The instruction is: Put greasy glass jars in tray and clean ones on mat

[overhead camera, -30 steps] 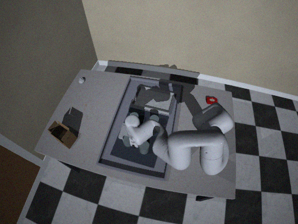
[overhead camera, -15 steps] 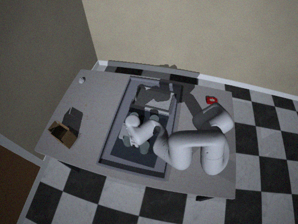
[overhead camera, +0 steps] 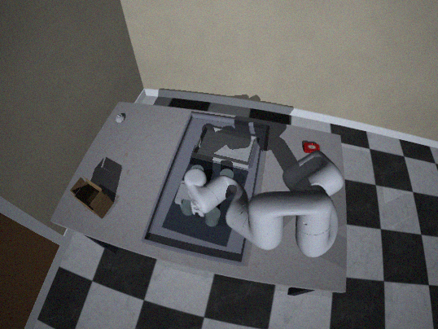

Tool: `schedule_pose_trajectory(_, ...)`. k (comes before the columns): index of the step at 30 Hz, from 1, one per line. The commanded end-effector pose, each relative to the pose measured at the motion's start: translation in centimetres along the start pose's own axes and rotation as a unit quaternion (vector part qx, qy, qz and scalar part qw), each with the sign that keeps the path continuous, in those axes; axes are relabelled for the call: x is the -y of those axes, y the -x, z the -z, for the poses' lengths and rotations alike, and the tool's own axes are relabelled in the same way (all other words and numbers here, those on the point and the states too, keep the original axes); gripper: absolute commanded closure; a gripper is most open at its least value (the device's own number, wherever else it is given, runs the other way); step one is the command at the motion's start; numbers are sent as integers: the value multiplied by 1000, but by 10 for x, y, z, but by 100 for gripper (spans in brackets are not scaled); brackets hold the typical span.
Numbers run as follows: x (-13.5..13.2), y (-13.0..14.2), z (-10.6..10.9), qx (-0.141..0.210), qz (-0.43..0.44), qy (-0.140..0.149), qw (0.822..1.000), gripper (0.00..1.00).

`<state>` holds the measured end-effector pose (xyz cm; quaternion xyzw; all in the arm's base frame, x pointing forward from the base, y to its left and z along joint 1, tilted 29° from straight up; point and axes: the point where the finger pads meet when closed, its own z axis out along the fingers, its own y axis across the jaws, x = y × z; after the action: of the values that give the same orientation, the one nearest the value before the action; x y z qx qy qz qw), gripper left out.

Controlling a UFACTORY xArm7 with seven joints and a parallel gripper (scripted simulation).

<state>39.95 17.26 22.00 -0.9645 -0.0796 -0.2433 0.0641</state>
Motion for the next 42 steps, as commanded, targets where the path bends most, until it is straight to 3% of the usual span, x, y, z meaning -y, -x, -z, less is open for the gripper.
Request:
schedule_pose_trajectory(1,0,-1,2,-2,0,0,1000,100)
schedule_pose_trajectory(34,0,3,5,-2,0,0,1000,100)
schedule_pose_trajectory(42,0,-15,-1,-2,0,0,1000,100)
